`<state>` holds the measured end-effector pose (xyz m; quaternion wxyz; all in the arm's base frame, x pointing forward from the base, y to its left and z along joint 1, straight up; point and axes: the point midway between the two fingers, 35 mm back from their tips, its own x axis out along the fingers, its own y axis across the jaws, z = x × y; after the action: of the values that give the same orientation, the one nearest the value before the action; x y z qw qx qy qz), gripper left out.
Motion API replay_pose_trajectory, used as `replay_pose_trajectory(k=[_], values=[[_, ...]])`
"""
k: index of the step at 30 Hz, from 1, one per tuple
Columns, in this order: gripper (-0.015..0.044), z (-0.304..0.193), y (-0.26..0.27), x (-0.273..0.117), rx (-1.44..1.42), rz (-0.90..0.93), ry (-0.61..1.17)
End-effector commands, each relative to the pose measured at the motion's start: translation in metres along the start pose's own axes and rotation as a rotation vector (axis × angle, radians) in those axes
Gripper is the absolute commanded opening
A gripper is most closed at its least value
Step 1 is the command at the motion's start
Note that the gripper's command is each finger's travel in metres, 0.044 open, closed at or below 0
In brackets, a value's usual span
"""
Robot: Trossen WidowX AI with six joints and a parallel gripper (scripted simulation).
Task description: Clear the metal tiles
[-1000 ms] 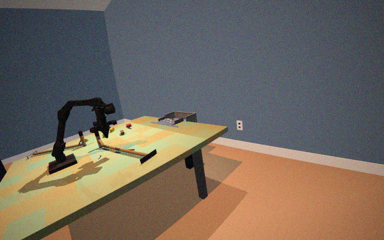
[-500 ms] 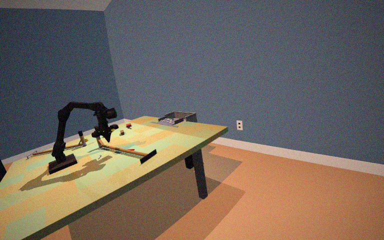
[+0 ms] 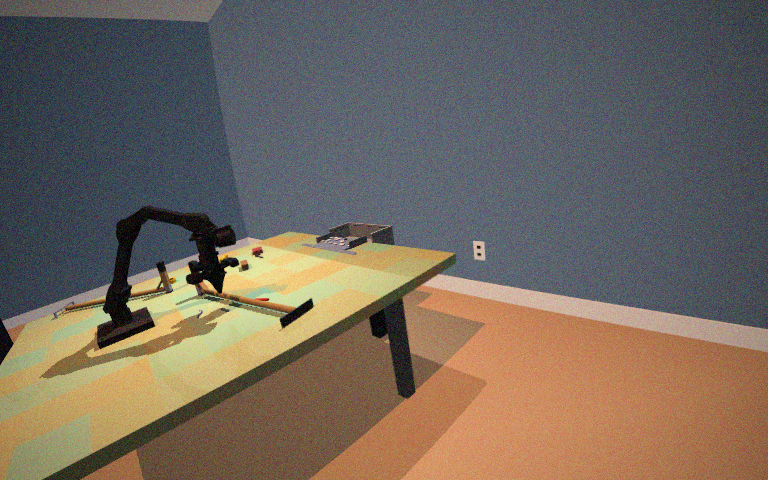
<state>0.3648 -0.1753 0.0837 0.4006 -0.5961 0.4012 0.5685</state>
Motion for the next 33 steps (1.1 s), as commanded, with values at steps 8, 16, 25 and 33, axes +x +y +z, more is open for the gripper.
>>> replay_pose_trajectory(k=[8,16,25,33], values=[[0.0,0.004,0.003,0.026,-0.013,0.002,-0.01],[0.0,0.007,0.006,0.042,-0.02,0.003,-0.01],[0.0,0.009,0.007,0.053,-0.024,0.003,-0.011],[0.0,0.008,0.0,0.052,-0.024,0.002,-0.011]])
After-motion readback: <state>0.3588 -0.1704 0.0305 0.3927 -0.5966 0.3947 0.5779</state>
